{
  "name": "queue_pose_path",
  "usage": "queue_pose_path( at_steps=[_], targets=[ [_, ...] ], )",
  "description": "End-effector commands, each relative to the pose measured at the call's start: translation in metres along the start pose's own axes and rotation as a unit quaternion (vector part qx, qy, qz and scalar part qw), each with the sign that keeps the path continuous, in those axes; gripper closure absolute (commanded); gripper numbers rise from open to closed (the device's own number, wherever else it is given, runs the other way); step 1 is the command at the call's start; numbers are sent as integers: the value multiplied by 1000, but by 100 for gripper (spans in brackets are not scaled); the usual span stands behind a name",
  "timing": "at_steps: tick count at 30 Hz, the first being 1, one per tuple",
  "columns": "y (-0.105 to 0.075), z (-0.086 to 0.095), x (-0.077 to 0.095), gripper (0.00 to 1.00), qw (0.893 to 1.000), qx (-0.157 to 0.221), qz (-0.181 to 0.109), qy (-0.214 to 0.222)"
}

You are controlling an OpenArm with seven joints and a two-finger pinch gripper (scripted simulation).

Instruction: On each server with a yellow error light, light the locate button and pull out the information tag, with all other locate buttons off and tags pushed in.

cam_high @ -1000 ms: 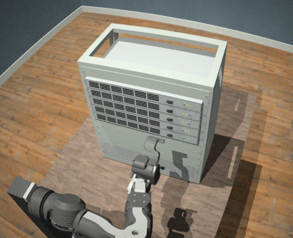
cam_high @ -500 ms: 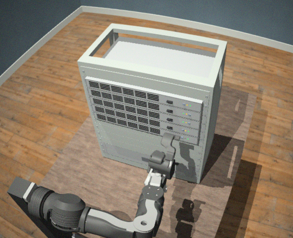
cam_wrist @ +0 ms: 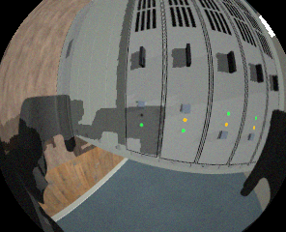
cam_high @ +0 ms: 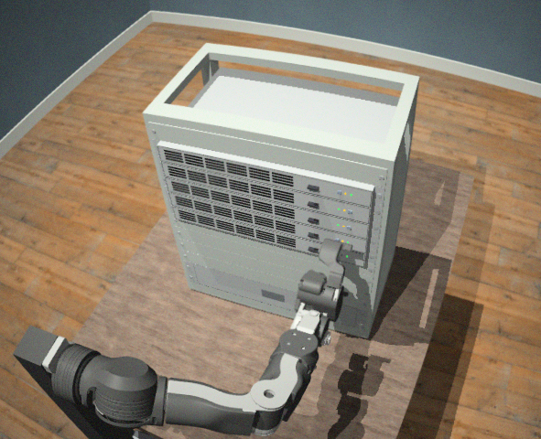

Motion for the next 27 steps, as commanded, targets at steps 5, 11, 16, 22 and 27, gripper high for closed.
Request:
queue_pose_path(
  at_steps=[5, 11, 16, 22, 27],
  targets=[
    [4, -2, 0, 0, 1000, 1, 7, 0],
    [4, -2, 1, 0, 1000, 1, 7, 0],
    [4, -2, 1, 0, 1000, 1, 7, 0],
    [4, -2, 1, 0, 1000, 1, 7, 0],
    [4, -2, 1, 0, 1000, 1, 7, 0]
  ],
)
Point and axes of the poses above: the point where the finger pads meet when closed, its own y axis out along the fingers, its own z axis across the jaws, x = y × z, the point moved 4 cm from there along -y, back along the fingers, and after that the axes turned 15 degrees about -y, right-handed, at the moved point
